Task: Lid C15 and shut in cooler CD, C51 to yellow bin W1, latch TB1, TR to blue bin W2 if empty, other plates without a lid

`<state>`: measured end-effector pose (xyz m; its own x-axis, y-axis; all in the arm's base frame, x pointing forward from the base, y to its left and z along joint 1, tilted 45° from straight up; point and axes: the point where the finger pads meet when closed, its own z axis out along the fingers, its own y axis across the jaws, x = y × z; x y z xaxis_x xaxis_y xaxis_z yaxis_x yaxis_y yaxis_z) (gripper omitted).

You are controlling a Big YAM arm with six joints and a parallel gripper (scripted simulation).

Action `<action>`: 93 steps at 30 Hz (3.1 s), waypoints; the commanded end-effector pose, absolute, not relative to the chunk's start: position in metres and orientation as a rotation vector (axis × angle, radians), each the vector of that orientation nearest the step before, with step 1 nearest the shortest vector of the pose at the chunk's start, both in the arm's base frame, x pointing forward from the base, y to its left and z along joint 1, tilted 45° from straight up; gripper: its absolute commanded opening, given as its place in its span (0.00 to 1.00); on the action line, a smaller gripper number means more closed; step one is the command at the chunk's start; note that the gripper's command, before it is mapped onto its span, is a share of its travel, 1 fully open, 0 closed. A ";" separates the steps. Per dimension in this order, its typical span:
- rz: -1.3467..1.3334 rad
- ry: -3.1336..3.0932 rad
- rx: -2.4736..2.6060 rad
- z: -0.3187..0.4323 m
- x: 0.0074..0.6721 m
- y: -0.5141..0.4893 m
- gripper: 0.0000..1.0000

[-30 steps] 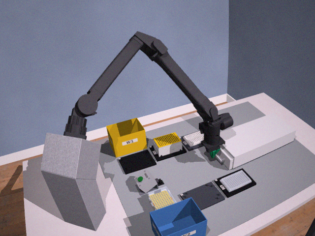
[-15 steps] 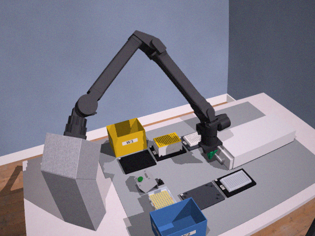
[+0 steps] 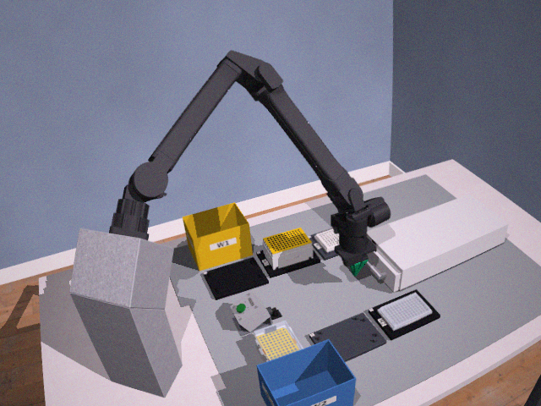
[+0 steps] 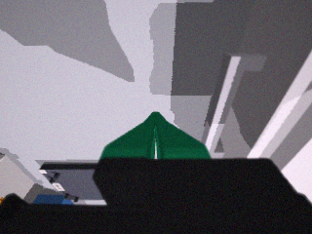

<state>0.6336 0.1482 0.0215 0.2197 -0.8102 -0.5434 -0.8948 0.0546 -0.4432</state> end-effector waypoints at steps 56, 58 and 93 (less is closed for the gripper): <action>0.126 1.559 -1.754 0.026 0.623 0.160 0.00; 0.126 1.559 -1.754 0.026 0.623 0.160 0.00; 0.115 1.584 -1.740 0.057 0.606 0.115 0.00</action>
